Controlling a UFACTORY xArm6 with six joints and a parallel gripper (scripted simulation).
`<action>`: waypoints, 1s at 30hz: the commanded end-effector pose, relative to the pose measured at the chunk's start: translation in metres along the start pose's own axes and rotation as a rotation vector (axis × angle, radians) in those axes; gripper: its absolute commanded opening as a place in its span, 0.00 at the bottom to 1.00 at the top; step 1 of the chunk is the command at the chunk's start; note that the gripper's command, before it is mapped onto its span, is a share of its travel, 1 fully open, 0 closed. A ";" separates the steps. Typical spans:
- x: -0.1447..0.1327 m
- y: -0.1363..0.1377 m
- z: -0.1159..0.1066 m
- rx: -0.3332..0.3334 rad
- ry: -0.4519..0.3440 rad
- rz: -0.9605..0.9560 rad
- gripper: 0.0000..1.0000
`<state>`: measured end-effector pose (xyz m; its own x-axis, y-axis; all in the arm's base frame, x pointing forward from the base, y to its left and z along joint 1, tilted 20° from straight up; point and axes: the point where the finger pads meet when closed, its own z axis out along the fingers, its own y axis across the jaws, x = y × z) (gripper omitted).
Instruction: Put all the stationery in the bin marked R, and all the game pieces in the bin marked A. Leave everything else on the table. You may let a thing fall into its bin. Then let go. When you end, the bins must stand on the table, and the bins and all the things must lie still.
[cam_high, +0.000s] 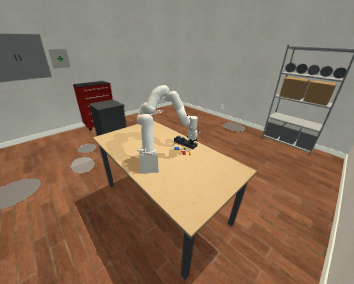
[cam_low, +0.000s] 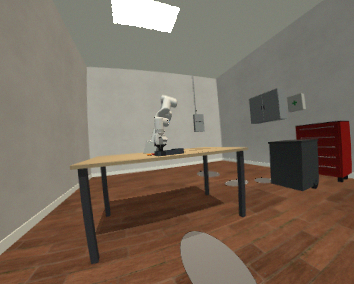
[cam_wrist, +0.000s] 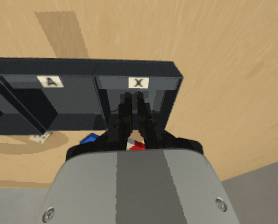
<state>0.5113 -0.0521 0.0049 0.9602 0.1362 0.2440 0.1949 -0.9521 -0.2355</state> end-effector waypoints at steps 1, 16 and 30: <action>0.001 0.000 -0.007 -0.001 0.003 0.000 0.07; 0.001 0.000 -0.029 -0.002 0.003 0.000 0.07; 0.002 -0.005 -0.053 -0.002 0.003 0.000 0.07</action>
<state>0.5009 -0.0657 0.0526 0.9603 0.1355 0.2438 0.1942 -0.9523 -0.2355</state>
